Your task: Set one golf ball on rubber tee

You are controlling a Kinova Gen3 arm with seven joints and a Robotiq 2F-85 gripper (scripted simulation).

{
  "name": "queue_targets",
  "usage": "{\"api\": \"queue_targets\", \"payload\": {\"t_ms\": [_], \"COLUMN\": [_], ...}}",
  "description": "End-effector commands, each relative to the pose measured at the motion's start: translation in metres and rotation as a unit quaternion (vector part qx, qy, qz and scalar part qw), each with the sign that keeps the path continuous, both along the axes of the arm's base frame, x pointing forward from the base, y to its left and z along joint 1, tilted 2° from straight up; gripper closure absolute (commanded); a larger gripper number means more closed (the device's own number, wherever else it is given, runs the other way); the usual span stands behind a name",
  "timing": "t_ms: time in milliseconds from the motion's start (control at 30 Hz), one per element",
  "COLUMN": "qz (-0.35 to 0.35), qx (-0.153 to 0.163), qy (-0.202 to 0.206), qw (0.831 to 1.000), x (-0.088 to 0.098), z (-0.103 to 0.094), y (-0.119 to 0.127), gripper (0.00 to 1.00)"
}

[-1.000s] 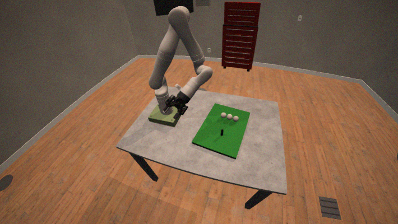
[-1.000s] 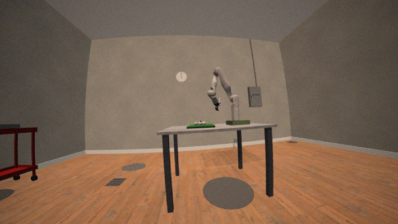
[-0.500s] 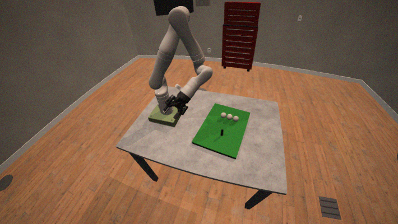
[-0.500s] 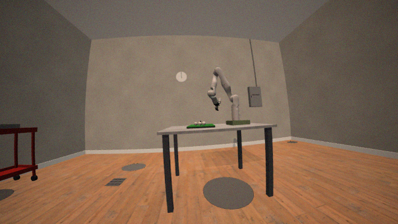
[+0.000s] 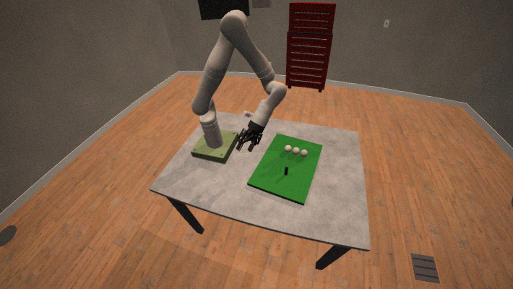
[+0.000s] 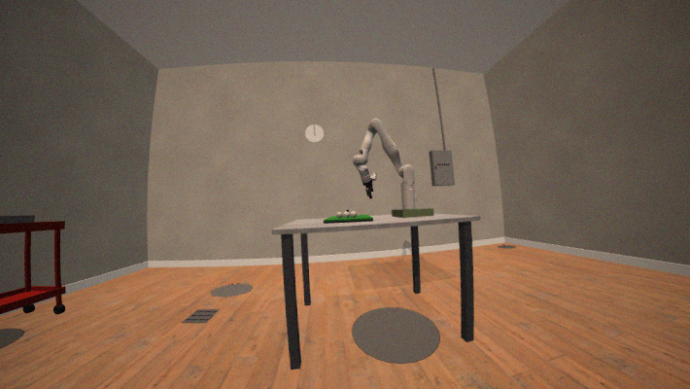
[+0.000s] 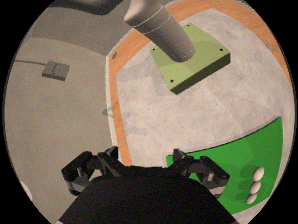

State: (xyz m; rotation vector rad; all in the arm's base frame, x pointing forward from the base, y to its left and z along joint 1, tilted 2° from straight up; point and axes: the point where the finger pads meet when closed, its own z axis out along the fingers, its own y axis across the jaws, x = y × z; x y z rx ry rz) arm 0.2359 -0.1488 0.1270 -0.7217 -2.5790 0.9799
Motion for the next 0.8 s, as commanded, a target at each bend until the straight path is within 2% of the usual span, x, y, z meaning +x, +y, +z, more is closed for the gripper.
{"api": "queue_targets", "payload": {"t_ms": [0, 133, 233, 400, 467, 533, 633, 767], "qz": [0.015, 0.052, 0.081, 0.118, 0.118, 0.127, 0.135, 0.135], "qx": [0.066, 0.159, 0.219, 0.286, 0.286, 0.302, 0.314, 0.314], "qy": [-0.020, -0.062, -0.097, -0.146, -0.146, -0.159, -0.170, -0.172], "qw": [0.998, 0.984, 0.968, 0.940, 0.940, 0.931, 0.924, 0.924], "x": [0.041, 0.106, 0.154, 0.216, 0.216, 0.231, 0.244, 0.247], "z": [-0.026, -0.049, -0.057, -0.056, -0.056, -0.054, -0.052, -0.052], "y": [0.027, 0.074, 0.108, 0.149, 0.149, 0.159, 0.167, 0.166], "gripper": [0.00, 0.00, 0.00, 0.00, 0.00, 0.00, 0.00, 0.00]}}
